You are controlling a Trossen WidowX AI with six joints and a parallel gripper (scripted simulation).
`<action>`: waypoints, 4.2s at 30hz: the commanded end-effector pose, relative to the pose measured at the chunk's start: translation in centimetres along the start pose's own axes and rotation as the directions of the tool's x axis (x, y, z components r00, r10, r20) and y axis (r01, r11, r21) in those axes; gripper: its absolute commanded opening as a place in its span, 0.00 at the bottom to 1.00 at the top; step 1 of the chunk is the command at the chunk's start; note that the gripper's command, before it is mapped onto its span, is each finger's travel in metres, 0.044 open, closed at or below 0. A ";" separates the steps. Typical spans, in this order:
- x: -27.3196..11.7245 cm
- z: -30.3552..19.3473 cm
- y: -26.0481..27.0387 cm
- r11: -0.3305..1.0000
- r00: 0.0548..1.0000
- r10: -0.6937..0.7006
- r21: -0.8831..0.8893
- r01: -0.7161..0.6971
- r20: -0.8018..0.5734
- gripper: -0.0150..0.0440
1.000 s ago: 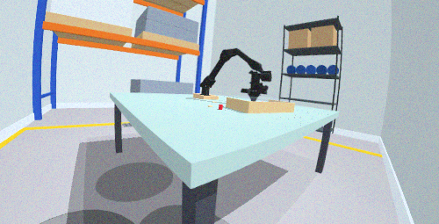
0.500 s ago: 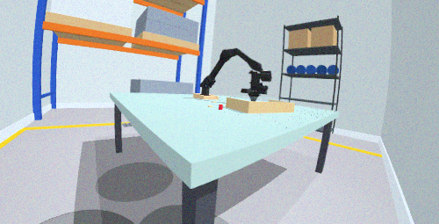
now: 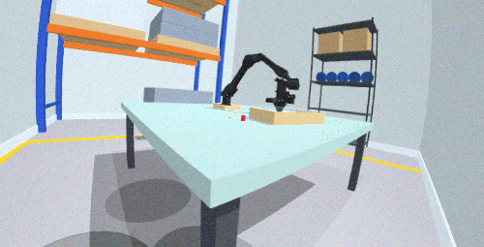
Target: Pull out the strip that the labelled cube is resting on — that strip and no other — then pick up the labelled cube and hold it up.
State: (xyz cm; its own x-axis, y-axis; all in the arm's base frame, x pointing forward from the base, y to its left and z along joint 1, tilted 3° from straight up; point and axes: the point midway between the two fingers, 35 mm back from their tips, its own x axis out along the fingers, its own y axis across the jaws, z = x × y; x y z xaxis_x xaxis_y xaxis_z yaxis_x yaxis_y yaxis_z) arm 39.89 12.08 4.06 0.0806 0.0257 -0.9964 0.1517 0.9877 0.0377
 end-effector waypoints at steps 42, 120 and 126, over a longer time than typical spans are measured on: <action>0.6 -3.7 0.1 1.000 1.000 -0.004 0.002 0.004 -0.003 0.25; 0.8 -15.4 0.6 1.000 1.000 -0.003 0.002 0.003 -0.012 0.25; 0.8 -16.3 0.6 1.000 1.000 -0.003 0.002 0.003 -0.012 0.25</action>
State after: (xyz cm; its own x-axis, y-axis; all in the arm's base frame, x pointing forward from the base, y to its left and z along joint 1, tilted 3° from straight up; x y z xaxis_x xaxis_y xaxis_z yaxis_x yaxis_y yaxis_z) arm 25.23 15.31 2.78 0.0999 0.0340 -0.9944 0.1565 0.9864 0.0494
